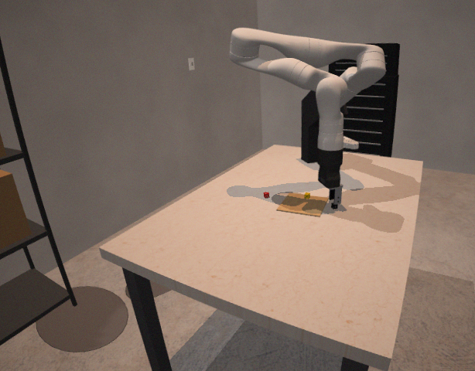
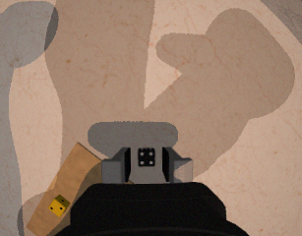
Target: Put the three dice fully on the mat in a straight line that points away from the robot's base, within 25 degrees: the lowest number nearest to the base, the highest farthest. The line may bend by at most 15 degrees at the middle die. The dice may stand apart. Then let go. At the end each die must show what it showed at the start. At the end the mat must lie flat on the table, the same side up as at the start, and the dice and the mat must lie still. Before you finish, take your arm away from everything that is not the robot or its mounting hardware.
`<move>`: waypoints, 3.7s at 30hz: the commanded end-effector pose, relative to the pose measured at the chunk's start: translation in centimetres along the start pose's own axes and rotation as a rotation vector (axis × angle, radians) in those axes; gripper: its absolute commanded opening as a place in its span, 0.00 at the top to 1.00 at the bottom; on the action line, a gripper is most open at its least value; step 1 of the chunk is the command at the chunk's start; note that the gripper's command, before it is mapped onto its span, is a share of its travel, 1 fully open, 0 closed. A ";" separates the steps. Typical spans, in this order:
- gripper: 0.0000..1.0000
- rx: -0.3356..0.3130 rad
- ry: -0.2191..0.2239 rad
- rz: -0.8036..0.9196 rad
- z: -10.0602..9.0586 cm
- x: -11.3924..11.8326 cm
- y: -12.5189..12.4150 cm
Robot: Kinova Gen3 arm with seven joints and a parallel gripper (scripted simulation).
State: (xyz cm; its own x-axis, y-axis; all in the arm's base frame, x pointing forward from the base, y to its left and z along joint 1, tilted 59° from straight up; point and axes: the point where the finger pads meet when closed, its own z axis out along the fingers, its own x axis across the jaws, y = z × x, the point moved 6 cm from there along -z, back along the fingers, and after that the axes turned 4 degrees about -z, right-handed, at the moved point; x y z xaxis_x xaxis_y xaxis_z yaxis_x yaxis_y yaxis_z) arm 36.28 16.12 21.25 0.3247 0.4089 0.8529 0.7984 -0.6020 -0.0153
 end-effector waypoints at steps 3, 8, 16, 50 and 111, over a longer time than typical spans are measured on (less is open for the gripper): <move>0.36 -0.001 0.000 0.000 0.0 0.0 0.0; 0.36 -0.001 0.000 0.000 0.4 0.0 0.0; 0.36 -0.001 0.000 0.000 1.3 0.0 0.0; 0.36 -0.001 0.000 0.000 2.2 0.0 0.0; 0.66 -0.001 0.000 0.000 0.8 0.0 0.0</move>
State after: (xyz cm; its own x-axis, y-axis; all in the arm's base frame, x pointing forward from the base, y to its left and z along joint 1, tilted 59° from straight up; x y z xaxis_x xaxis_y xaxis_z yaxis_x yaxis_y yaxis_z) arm 36.71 17.24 20.55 0.3263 0.4095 0.8520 0.8033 -0.5952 -0.0215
